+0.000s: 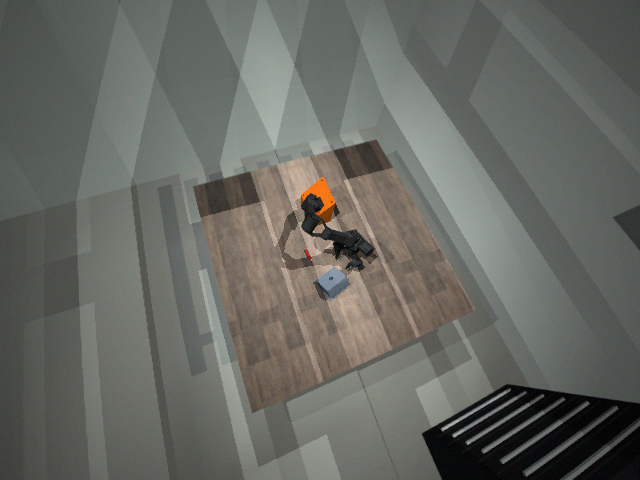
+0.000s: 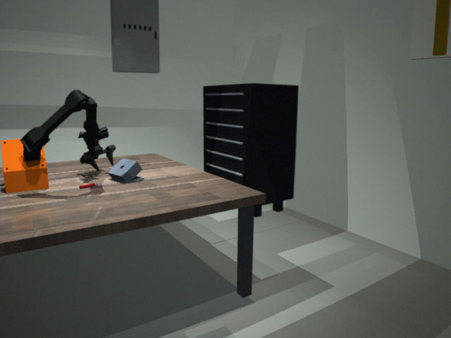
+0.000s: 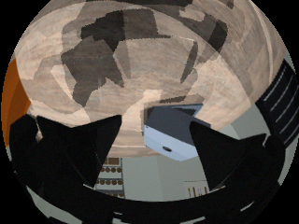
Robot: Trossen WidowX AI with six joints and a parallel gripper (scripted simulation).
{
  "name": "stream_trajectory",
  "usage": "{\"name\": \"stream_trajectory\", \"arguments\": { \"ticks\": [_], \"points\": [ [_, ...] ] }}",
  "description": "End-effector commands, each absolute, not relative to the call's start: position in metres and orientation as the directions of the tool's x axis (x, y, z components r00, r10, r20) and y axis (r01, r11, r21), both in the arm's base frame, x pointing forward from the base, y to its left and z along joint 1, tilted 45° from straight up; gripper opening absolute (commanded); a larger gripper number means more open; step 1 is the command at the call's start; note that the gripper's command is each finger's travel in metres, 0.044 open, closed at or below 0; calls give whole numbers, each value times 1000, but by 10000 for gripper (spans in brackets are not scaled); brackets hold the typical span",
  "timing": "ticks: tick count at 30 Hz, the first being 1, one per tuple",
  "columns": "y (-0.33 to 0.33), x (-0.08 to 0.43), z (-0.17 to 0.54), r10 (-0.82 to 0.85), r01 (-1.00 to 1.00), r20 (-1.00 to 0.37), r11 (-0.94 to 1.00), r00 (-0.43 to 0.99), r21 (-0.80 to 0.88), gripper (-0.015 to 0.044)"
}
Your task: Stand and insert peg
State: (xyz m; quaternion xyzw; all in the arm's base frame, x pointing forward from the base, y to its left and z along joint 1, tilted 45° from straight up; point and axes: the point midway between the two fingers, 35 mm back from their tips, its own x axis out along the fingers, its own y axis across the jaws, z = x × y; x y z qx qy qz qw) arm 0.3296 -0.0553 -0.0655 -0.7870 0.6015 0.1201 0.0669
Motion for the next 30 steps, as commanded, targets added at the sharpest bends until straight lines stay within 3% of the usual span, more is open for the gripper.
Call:
{"name": "stream_trajectory", "arguments": {
  "ticks": [1, 10, 30],
  "points": [
    [-55, 330, -65, -930, -963, -271, -267, 248, 35, 426],
    [-36, 340, -40, -894, -958, -346, -246, 284, -149, 440],
    [-80, 315, 4, -847, -821, -516, 198, 132, -535, 440]
  ]
}}
